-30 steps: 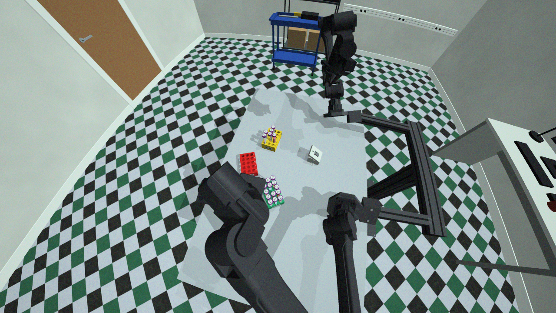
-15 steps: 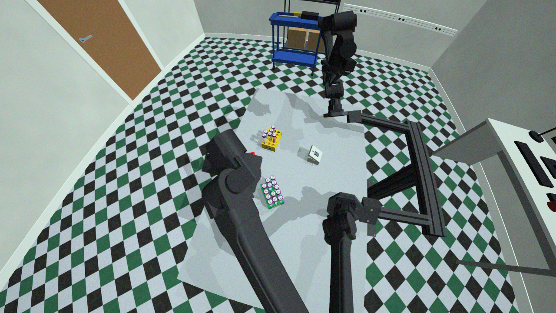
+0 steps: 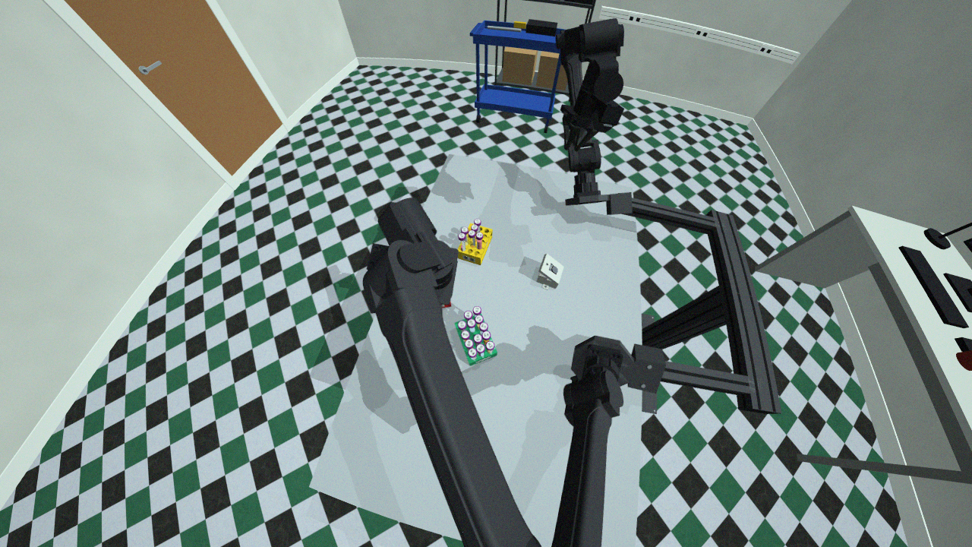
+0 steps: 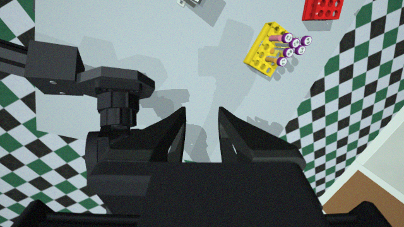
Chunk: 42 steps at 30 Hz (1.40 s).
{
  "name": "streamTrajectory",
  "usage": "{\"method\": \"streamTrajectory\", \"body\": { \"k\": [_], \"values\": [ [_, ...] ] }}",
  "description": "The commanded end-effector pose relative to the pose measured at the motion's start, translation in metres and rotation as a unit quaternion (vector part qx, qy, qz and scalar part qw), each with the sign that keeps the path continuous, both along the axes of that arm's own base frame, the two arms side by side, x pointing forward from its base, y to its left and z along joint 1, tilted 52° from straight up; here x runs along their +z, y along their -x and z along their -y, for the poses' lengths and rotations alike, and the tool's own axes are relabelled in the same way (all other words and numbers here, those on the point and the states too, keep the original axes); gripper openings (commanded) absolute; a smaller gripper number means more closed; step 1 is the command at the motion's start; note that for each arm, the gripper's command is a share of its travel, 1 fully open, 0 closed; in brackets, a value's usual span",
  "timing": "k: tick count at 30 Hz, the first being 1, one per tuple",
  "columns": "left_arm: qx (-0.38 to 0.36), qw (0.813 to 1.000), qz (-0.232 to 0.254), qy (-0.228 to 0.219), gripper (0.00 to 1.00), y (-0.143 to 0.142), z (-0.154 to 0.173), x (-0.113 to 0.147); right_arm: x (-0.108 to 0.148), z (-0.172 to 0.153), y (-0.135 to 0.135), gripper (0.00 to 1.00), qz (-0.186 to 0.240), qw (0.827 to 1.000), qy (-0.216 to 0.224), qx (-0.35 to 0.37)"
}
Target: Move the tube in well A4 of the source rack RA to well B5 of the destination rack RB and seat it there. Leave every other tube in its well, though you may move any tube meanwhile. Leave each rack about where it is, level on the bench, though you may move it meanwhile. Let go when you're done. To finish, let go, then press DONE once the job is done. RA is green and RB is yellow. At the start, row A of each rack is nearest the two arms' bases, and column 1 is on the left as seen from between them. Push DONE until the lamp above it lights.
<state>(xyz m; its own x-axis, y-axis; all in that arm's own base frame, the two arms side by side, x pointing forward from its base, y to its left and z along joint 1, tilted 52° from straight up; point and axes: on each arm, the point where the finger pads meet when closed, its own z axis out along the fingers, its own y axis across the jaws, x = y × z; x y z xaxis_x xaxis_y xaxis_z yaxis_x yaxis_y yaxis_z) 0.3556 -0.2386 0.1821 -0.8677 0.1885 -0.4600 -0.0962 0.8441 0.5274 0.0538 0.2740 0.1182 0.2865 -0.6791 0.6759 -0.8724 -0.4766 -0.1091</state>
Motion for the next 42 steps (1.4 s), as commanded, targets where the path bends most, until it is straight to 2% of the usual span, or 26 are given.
{"method": "streamTrajectory", "body": {
  "k": [1, 3, 4, 5, 9, 10, 11, 13, 15, 18, 21, 23, 24, 25, 29, 30, 32, 33, 38, 39, 42],
  "values": [
    [0.040, 0.999, 0.016, 0.011, 0.30, -0.020, 0.006, 0.003, 0.005, -0.012, 0.001, 0.30, -0.001, 1.000, -0.016, 0.001],
    [0.041, 0.999, 0.024, 0.021, 0.30, -0.027, 0.011, -0.007, 0.005, -0.012, 0.001, 0.30, -0.001, 1.000, -0.016, 0.001],
    [0.040, 0.999, 0.013, 0.008, 0.30, -0.021, 0.003, -0.022, 0.005, -0.012, 0.001, 0.30, -0.001, 1.000, -0.016, 0.001],
    [0.055, 0.998, 0.015, 0.003, 0.30, -0.027, 0.008, -0.015, 0.005, -0.012, 0.001, 0.30, -0.001, 1.000, -0.016, 0.001],
    [0.069, 0.997, 0.021, 0.008, 0.30, -0.036, 0.013, -0.036, 0.005, -0.012, 0.001, 0.30, -0.001, 1.000, -0.016, 0.001],
    [0.069, 0.998, 0.006, -0.012, 0.30, -0.026, 0.000, -0.055, 0.005, -0.012, 0.001, 0.30, -0.001, 1.000, -0.016, 0.001],
    [0.083, 0.996, 0.013, -0.011, 0.30, -0.036, 0.009, -0.044, 0.005, -0.012, 0.001, 0.30, -0.001, 1.000, -0.016, 0.001],
    [0.097, 0.995, 0.012, -0.017, 0.30, -0.038, 0.009, -0.055, 0.005, -0.012, 0.001, 0.30, -0.001, 1.000, -0.016, 0.001],
    [0.097, 0.995, 0.012, -0.017, 0.30, -0.038, 0.009, -0.055, 0.005, -0.012, 0.001, 0.30, -0.001, 1.000, -0.016, 0.001],
    [0.123, 0.992, 0.012, -0.033, 0.30, -0.041, 0.009, -0.070, 0.005, -0.012, 0.001, 0.30, -0.001, 1.000, -0.016, 0.001],
    [0.124, 0.992, 0.019, -0.023, 0.30, -0.048, 0.011, -0.087, 0.005, -0.012, 0.001, 0.30, -0.001, 1.000, -0.016, 0.001],
    [0.123, 0.991, 0.005, -0.042, 0.30, -0.037, -0.002, -0.109, 0.005, -0.012, 0.001, 0.30, -0.001, 1.000, -0.016, 0.001],
    [0.123, 0.991, 0.005, -0.042, 0.30, -0.038, -0.003, -0.114, 0.005, -0.012, 0.001, 0.30, -0.001, 1.000, -0.016, 0.001],
    [0.137, 0.990, 0.013, -0.042, 0.30, -0.049, 0.007, -0.106, 0.005, -0.012, 0.001, 0.30, -0.001, 1.000, -0.016, 0.001],
    [0.150, 0.988, 0.020, -0.040, 0.30, -0.054, 0.008, -0.128, 0.005, -0.012, 0.001, 0.30, -0.001, 1.000, -0.016, 0.001],
    [0.149, 0.987, 0.006, -0.058, 0.30, -0.042, -0.006, -0.143, 0.005, -0.012, 0.001, 0.30, -0.001, 1.000, -0.016, 0.001],
    [0.149, 0.987, 0.006, -0.058, 0.30, -0.042, -0.006, -0.143, 0.005, -0.012, 0.001, 0.30, -0.001, 1.000, -0.016, 0.001],
    [0.163, 0.985, 0.014, -0.059, 0.30, -0.052, 0.003, -0.136, 0.005, -0.012, 0.001, 0.30, -0.001, 1.000, -0.016, 0.001],
    [0.175, 0.983, 0.020, -0.059, 0.30, -0.055, 0.001, -0.159, 0.005, -0.012, 0.001, 0.30, -0.001, 1.000, -0.016, 0.001],
    [0.174, 0.982, 0.009, -0.075, 0.30, -0.044, -0.011, -0.171, 0.005, -0.012, 0.001, 0.30, -0.001, 1.000, -0.016, 0.001],
    [0.174, 0.982, 0.010, -0.073, 0.30, -0.046, -0.011, -0.176, 0.005, -0.012, 0.001, 0.30, -0.001, 1.000, -0.016, 0.001]
  ]
}}
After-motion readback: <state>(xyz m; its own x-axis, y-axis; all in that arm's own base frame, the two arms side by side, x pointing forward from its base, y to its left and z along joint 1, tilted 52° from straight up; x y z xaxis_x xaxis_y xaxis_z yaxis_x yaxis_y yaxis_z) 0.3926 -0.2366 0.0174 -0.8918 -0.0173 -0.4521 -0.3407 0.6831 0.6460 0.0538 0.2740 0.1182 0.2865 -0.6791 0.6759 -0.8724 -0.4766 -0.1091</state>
